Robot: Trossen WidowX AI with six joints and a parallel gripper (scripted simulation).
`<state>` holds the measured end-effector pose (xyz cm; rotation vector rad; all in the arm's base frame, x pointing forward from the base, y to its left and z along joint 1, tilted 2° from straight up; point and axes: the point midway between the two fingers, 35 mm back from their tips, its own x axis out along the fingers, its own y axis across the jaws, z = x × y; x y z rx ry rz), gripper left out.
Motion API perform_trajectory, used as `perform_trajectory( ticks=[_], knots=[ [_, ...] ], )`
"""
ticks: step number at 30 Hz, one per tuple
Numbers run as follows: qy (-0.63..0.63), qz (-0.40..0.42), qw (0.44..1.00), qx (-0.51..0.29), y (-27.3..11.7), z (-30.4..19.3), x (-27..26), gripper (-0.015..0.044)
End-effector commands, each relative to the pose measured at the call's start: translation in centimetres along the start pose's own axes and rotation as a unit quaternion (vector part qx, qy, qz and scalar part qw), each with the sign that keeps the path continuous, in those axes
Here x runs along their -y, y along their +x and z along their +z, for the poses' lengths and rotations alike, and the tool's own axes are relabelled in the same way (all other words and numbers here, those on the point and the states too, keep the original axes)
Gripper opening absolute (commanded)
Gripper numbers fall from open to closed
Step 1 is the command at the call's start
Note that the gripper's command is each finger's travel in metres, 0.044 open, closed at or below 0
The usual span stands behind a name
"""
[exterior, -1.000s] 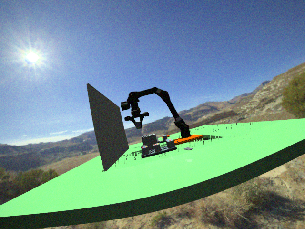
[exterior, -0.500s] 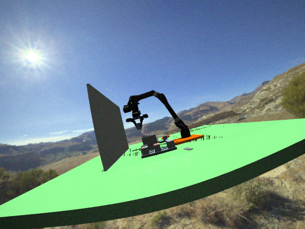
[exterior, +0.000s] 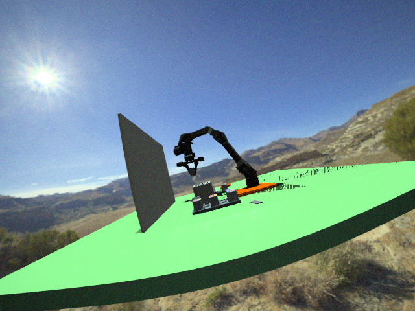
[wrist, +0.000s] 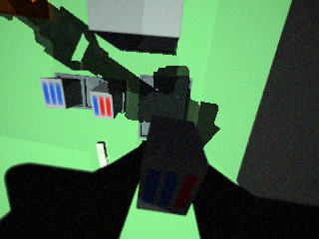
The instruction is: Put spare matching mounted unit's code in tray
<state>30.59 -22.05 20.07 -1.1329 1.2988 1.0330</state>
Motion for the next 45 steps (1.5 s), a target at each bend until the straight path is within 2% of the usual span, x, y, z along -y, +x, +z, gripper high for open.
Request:
perform_trajectory(
  ticks=[1, 45],
  knots=[
    [-0.007, -0.002, 1.0, -0.002, -0.1, -0.2, 0.1, 0.0],
    [-0.007, 0.0, 1.0, -0.001, 2.9, -0.4, 0.7, 0.0]
  ],
)
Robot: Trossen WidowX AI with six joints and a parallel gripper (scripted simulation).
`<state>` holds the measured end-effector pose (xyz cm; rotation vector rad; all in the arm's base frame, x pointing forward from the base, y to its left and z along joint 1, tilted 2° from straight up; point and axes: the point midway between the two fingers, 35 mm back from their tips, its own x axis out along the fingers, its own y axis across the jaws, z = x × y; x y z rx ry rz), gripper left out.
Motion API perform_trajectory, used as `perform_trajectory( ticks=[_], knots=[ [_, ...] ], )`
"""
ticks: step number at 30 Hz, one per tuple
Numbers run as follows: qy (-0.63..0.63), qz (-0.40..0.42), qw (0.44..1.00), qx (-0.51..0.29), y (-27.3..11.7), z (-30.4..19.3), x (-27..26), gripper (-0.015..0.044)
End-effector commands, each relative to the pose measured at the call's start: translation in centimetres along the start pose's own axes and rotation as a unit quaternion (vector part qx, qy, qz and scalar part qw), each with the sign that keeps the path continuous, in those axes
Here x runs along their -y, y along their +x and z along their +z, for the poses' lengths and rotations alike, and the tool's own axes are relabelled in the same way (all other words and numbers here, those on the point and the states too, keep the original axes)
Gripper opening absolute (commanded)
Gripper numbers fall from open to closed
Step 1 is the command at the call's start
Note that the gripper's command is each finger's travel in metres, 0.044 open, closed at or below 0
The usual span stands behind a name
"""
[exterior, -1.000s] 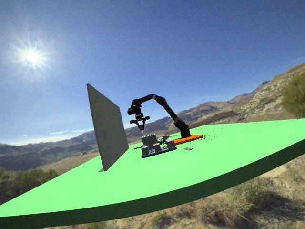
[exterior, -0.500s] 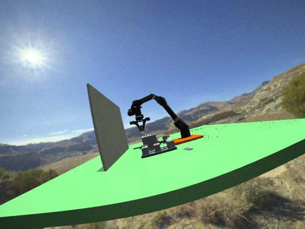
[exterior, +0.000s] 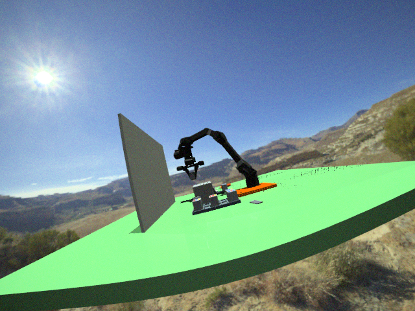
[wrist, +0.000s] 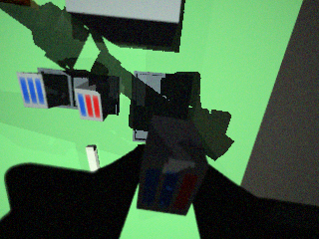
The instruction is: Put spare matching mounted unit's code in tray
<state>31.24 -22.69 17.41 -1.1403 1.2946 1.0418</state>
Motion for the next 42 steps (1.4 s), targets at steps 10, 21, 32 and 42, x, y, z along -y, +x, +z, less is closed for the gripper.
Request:
perform_trajectory(
  ticks=[10, 21, 32, 42],
  knots=[
    [-0.002, 0.001, 1.0, -0.001, 0.9, -0.1, 0.1, 0.0],
    [-0.002, 0.001, 1.0, -0.001, 1.6, -0.2, 0.2, 0.0],
    [-0.002, 0.002, 1.0, -0.001, 2.4, -0.2, 0.3, 0.0],
    [-0.002, 0.002, 1.0, 0.0, 3.1, -0.2, 0.3, 0.0]
  ],
)
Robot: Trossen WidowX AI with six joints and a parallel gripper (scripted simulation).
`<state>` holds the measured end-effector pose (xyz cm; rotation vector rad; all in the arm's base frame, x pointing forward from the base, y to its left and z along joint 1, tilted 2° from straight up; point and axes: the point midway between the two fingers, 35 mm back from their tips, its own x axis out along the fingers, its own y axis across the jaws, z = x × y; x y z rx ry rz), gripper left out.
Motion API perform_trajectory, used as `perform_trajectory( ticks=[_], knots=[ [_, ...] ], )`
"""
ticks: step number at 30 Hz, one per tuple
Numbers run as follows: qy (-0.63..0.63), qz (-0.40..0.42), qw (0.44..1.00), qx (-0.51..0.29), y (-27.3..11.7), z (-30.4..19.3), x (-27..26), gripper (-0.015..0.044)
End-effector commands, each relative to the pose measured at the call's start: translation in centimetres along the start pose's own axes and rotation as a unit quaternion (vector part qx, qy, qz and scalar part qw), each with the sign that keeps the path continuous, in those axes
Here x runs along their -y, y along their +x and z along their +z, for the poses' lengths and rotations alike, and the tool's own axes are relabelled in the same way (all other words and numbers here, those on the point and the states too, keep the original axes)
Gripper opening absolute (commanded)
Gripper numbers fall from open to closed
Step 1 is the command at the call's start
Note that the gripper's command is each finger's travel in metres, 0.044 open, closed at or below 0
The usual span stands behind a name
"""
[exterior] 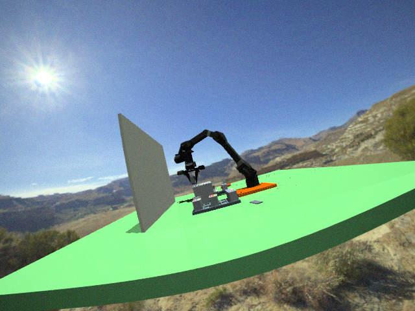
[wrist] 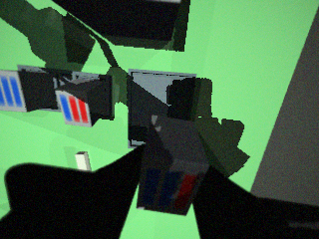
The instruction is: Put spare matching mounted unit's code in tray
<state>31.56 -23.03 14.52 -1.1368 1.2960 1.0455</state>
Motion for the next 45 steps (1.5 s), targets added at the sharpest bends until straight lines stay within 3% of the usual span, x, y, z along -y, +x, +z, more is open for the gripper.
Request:
perform_trajectory(
  ticks=[1, 45],
  knots=[
    [-0.002, 0.0, 1.0, -0.001, 0.3, -0.1, 0.0, 0.0],
    [-0.002, 0.002, 1.0, 0.0, 3.3, -0.1, 0.0, 0.0]
  ],
)
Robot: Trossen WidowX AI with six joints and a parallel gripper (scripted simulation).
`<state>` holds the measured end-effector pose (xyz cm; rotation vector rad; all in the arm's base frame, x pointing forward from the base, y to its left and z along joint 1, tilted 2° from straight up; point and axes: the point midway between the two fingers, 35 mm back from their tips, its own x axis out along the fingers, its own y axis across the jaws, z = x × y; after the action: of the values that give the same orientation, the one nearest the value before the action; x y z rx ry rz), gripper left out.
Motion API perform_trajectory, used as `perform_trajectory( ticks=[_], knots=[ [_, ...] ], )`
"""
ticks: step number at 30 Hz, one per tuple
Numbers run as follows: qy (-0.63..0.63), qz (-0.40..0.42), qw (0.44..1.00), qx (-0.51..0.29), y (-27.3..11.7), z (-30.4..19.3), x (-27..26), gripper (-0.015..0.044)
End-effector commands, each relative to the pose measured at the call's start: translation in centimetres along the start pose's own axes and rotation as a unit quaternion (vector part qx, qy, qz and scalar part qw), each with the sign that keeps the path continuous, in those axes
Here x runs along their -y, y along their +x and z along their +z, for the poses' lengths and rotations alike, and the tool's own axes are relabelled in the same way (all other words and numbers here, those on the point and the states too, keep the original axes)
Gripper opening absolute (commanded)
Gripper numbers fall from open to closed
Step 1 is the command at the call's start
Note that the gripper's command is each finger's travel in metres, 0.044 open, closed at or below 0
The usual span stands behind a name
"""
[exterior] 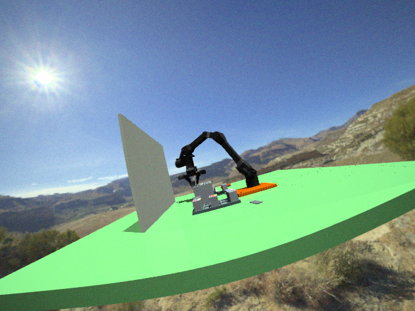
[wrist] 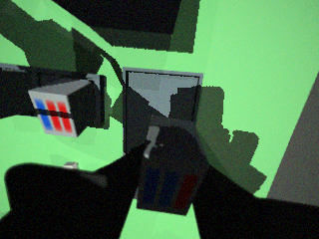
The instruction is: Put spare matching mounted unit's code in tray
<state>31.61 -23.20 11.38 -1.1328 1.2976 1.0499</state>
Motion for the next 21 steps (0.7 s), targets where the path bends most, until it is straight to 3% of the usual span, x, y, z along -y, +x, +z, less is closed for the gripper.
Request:
perform_trajectory(
  ticks=[1, 21],
  knots=[
    [-0.002, 0.0, 1.0, -0.001, 0.3, 0.0, 0.0, 0.0],
    [-0.002, 0.001, 1.0, -0.001, 1.6, 0.0, -0.1, 0.0]
  ],
)
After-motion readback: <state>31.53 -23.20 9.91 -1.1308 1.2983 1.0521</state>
